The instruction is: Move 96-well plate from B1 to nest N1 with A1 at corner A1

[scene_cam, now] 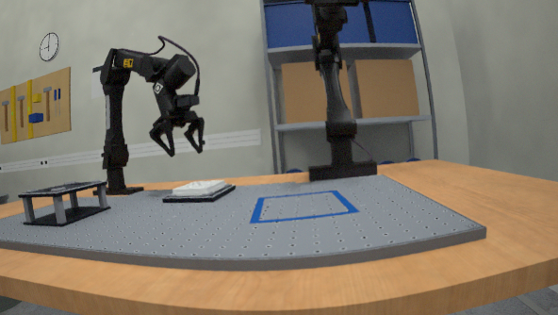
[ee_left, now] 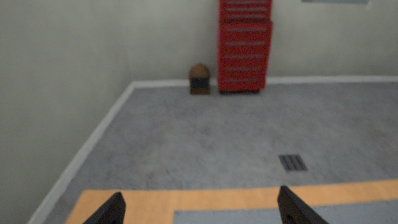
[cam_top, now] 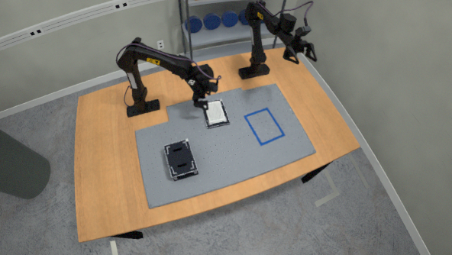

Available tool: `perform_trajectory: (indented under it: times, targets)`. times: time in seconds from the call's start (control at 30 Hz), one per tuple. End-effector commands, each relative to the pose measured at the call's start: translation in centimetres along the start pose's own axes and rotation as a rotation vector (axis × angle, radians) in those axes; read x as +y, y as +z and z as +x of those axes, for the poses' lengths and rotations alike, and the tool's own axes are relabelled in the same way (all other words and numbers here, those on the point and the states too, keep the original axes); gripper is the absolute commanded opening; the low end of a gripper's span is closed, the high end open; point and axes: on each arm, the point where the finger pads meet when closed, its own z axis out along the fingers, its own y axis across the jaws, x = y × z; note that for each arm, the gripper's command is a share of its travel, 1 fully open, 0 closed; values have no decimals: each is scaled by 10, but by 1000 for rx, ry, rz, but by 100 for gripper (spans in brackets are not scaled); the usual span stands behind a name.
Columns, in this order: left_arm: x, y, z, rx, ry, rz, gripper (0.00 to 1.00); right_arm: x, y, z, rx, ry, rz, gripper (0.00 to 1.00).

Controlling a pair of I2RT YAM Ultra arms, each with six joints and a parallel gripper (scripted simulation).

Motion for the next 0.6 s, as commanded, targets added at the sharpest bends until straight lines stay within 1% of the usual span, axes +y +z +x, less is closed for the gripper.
perform_trajectory:
  times: [0.0, 0.07, 0.17, 0.27, 0.33, 0.37, 0.57]
  targets:
    - [-24, -11, 8, 72, -30, 48, 100, -1, -3, -5, 40, 173, 44, 100]
    - [-40, -19, 13, 105, -39, 84, 100, -1, -1, -5, 66, 256, 62, 100]
    - [-70, -39, 21, 169, -49, 157, 100, 0, 3, -7, 110, 394, 92, 100]
    - [-92, -59, 29, 225, -50, 218, 100, 1, 6, -7, 145, 506, 117, 100]
    - [-92, -59, 29, 225, -50, 218, 100, 1, 6, -7, 145, 506, 117, 100]
    - [-97, -65, 33, 250, -49, 229, 100, 1, 7, -6, 159, 544, 125, 100]
    - [-133, -122, 50, 373, -20, 373, 100, 1, 13, -9, 235, 781, 169, 100]
